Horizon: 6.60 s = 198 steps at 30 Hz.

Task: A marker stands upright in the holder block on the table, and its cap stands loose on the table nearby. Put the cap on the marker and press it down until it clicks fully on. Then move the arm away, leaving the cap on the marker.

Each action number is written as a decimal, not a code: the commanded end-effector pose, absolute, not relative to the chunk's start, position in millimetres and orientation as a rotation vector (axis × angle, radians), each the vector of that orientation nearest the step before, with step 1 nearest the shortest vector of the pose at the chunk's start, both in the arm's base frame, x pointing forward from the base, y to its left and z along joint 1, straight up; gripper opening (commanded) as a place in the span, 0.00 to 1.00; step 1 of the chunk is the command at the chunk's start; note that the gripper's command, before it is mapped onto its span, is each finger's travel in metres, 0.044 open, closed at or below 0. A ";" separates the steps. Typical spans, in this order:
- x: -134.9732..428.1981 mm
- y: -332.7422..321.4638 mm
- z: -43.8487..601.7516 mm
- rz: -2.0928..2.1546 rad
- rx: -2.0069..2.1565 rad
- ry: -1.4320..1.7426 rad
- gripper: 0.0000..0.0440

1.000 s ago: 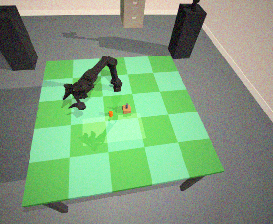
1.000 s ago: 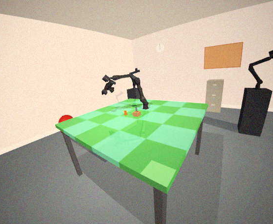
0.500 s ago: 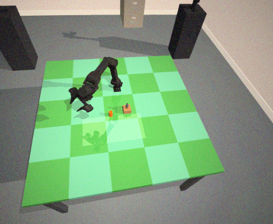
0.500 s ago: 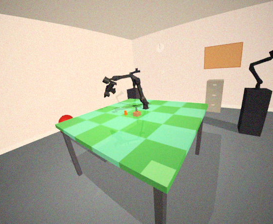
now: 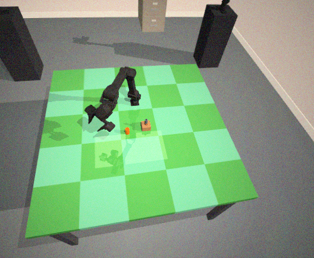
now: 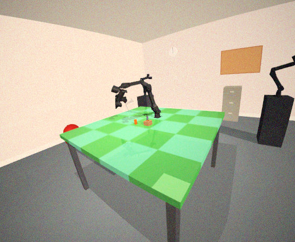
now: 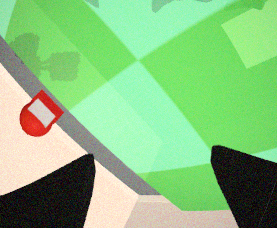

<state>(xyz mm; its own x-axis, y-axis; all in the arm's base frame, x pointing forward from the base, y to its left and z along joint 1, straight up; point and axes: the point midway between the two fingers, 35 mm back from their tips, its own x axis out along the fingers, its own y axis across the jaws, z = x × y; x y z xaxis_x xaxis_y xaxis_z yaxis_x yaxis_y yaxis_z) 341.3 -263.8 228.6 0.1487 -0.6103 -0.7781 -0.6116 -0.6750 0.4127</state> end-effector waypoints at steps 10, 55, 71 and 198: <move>343.8 -230.7 198.6 1.805 -2.325 1.076 0.71; 326.1 -126.2 137.4 2.196 -2.050 0.483 0.71; 307.9 -96.9 121.0 2.254 -1.912 0.316 0.70; 237.6 49.5 108.0 2.506 -2.107 -0.305 0.00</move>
